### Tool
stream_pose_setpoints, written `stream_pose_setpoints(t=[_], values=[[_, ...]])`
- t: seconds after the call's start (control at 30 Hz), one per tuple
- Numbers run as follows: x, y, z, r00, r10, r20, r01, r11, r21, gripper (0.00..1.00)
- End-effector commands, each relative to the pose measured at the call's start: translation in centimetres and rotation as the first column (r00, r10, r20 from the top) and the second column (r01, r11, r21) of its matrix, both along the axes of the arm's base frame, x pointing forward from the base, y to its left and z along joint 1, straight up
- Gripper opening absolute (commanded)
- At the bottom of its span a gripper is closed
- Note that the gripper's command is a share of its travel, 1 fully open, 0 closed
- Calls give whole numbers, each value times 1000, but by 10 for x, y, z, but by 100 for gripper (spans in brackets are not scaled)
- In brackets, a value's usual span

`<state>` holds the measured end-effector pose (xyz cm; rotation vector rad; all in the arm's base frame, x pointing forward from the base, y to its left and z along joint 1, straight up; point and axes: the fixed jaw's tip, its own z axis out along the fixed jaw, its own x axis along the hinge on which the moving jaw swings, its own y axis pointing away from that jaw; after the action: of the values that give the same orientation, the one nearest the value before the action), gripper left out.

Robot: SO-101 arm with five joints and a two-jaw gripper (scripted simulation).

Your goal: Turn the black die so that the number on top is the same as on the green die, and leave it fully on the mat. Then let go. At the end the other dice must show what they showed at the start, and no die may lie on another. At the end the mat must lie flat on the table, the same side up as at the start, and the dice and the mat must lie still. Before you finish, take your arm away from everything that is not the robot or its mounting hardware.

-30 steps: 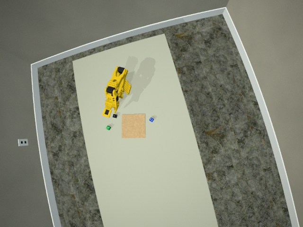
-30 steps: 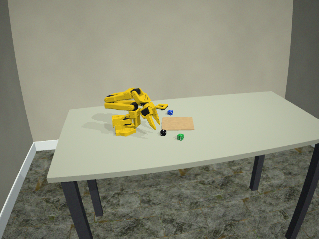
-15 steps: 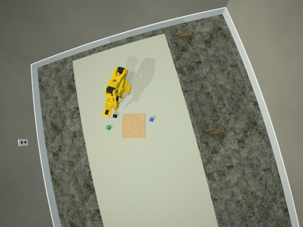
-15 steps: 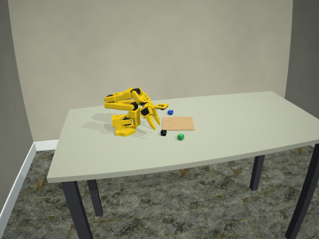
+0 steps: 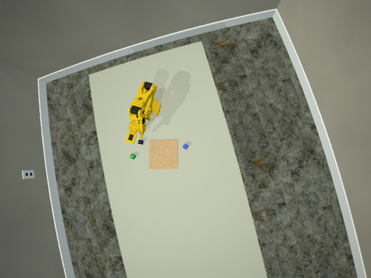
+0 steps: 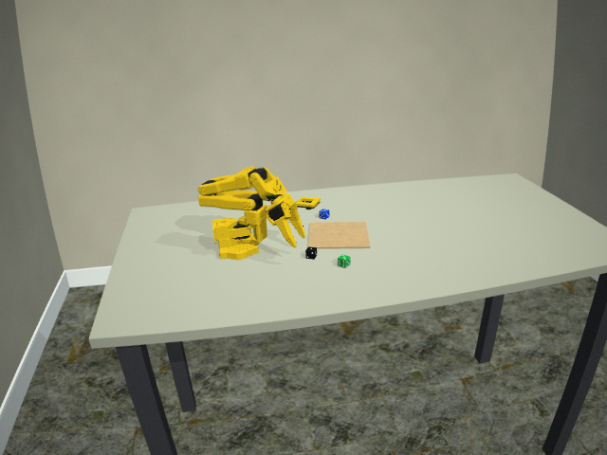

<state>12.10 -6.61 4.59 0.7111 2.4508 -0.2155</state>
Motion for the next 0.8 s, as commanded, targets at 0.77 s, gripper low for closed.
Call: stream_pose_setpoints(t=[0.77], values=[[8,-4,18,994,10,112,-2,998,-70,28]])
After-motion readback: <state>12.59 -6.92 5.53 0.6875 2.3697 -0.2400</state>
